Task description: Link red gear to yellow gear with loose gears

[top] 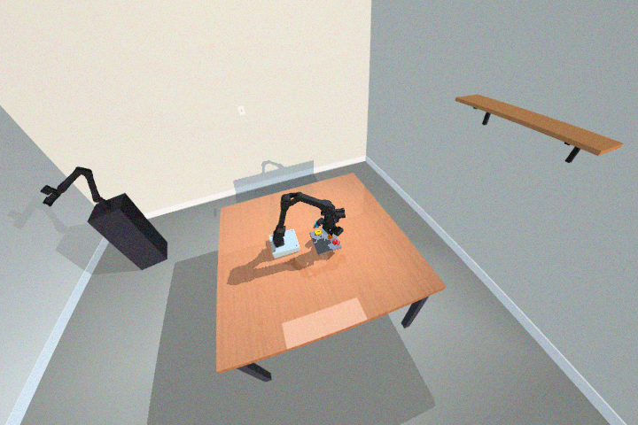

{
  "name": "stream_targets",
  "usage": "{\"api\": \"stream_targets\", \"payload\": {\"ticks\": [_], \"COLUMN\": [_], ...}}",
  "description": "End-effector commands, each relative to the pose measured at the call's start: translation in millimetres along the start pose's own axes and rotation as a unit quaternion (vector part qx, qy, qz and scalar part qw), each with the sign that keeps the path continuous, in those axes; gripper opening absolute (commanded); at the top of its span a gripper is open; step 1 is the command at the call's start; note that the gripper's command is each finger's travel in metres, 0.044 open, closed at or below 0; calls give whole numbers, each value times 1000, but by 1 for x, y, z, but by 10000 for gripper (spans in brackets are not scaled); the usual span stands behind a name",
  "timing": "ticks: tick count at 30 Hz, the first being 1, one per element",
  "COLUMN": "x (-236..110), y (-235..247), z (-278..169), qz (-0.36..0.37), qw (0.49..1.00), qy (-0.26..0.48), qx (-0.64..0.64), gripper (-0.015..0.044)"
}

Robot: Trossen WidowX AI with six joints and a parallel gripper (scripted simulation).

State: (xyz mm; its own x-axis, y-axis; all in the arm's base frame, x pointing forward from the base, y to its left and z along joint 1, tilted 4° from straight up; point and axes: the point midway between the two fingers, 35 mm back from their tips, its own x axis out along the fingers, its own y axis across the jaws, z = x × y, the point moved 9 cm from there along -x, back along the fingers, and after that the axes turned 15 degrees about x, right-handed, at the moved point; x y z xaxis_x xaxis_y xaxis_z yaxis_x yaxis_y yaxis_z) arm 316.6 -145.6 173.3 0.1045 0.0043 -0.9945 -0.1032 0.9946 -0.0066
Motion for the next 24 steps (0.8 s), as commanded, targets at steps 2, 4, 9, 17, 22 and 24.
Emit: {"api": "stream_targets", "payload": {"ticks": [2,4,9,17,22,24], "x": [6,9,17,20,21,22], "y": [0,0,1,1,0,0], "z": [0,0,0,0,0,0], "qz": [2,2,2,2,2,2], "qw": [1000,999,994,977,977,980], "qy": [-1,-1,0,0,0,0], "qx": [20,39,105,213,214,199], "gripper": [0,0,0,0,0,0]}}
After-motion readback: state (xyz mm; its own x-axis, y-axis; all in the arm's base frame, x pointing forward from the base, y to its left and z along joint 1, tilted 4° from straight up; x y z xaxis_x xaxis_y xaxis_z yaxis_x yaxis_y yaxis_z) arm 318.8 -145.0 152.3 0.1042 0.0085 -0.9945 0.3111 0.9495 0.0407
